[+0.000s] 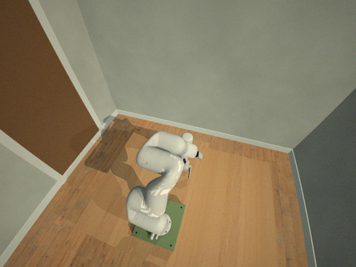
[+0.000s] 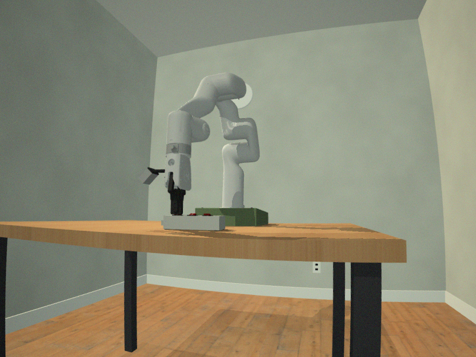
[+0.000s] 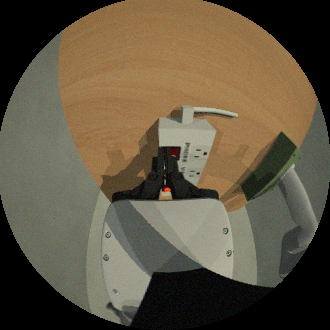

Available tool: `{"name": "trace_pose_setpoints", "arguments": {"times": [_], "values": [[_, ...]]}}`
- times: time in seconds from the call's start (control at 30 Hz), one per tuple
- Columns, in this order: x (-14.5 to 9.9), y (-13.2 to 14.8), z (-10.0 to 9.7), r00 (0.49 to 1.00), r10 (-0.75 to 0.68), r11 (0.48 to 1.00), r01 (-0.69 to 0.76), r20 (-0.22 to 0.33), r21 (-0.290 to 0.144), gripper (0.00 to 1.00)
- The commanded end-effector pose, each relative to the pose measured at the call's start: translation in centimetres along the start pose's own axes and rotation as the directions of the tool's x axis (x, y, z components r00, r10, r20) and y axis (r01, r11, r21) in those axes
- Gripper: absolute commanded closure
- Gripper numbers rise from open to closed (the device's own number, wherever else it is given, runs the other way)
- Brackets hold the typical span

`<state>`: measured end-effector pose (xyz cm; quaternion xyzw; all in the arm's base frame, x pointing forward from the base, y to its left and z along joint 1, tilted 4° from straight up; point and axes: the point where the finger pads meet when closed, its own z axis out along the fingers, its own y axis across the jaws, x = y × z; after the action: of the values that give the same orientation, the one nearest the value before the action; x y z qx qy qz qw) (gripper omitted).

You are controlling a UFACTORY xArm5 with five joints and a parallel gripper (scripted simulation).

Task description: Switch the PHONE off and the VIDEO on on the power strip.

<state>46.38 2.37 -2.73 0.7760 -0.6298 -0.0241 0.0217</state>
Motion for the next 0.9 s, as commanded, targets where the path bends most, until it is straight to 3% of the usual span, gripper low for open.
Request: {"name": "trace_pose_setpoints", "arguments": {"times": [0.0, 0.27, 0.87], "values": [[0.0, 0.0, 0.0, 1.000, 0.000, 1.000, 0.000, 0.000, -0.001, 1.00], [0.0, 0.0, -0.2, 1.000, 0.000, 1.000, 0.000, 0.000, -0.001, 1.00], [0.0, 0.0, -3.7, 1.000, 0.000, 1.000, 0.000, 0.000, -0.001, 1.00]]}}
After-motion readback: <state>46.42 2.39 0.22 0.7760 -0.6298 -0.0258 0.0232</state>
